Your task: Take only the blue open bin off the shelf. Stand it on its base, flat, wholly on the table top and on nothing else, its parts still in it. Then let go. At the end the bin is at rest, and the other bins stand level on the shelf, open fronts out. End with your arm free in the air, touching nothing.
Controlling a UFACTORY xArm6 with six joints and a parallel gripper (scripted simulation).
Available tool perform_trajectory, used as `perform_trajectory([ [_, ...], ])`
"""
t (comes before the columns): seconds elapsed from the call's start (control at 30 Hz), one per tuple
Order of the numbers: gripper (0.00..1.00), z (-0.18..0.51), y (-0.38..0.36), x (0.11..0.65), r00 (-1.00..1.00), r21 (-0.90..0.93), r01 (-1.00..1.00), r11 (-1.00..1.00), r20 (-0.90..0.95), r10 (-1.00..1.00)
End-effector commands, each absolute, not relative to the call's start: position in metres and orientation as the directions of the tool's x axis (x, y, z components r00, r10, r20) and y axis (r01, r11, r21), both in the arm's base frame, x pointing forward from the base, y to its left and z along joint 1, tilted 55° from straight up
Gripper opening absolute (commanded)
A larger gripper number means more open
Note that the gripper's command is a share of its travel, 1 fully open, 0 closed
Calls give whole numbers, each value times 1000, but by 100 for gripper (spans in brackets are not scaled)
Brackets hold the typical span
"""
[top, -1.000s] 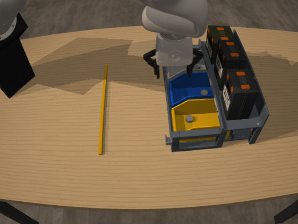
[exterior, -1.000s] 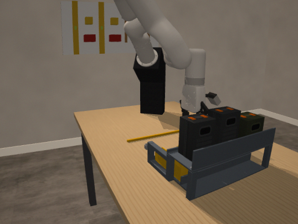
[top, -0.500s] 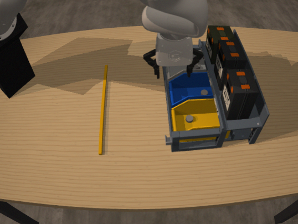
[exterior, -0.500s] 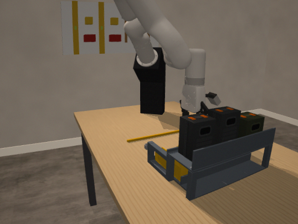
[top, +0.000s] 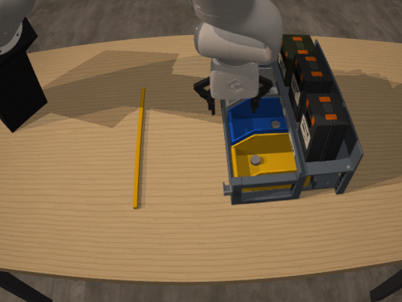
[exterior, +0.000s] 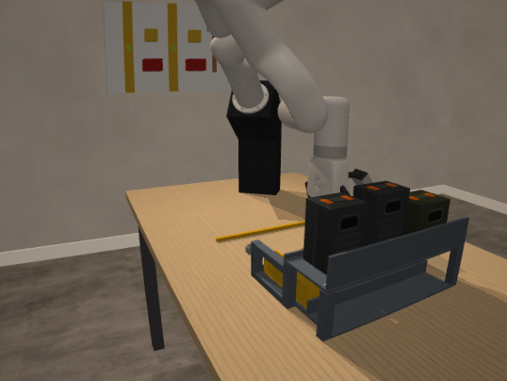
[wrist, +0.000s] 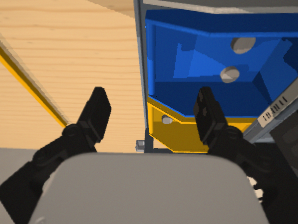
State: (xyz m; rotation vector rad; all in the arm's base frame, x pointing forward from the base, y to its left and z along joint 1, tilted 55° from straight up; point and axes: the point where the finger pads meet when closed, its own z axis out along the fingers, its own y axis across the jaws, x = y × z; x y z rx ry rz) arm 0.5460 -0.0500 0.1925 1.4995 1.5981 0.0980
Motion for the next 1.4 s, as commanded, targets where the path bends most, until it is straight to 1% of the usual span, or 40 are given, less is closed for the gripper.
perform_trajectory([
  [0.0,100,193,-49,546,156,608,751,258,-543,825],
  [0.07,100,193,-49,546,156,608,751,258,-543,825],
  [0.23,100,166,-72,574,156,608,751,258,-543,825],
  [1.37,100,169,-70,571,156,608,751,258,-543,825],
])
